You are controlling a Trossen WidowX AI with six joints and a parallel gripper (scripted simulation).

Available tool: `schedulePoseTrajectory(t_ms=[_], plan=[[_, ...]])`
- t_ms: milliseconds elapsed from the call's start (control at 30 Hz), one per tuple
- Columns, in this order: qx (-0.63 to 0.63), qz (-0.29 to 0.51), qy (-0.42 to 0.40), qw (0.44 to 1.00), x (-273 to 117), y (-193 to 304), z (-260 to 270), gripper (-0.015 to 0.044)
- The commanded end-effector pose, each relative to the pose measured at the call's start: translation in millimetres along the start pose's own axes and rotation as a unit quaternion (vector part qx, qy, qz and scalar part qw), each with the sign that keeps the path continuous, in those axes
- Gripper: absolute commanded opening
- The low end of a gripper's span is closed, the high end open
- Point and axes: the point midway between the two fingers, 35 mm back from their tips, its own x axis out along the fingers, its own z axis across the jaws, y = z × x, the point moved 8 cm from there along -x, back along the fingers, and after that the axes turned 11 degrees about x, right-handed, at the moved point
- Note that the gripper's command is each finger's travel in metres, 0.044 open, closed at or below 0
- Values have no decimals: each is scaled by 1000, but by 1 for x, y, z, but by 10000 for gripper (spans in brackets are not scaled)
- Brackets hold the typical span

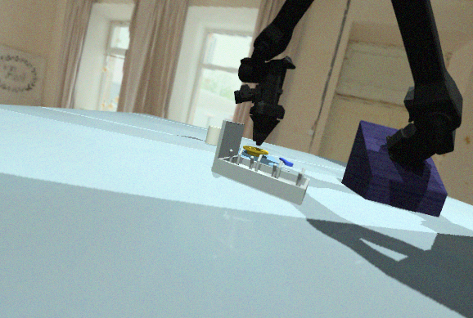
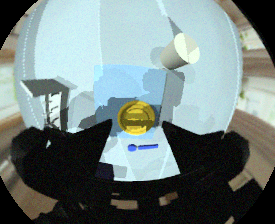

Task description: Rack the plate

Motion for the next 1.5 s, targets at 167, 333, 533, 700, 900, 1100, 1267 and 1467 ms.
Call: schedulePoseTrajectory(t_ms=[167, 333, 533, 700, 900, 1100, 1267, 1467], plan=[[5, 3, -4, 1000, 17, 2, 0, 400], [5, 3, -4, 1000, 25, 3, 0, 400], [5, 3, -4, 1000, 29, 3, 0, 387], [5, 3, -4, 1000, 29, 3, 0, 379], [5, 3, -4, 1000, 29, 3, 0, 345], [5, 3, -4, 1000, 29, 3, 0, 305], [5, 2, -3, 1000, 16, 0, -2, 174], [5, 2, 0, 1000, -19, -5, -4, 17]])
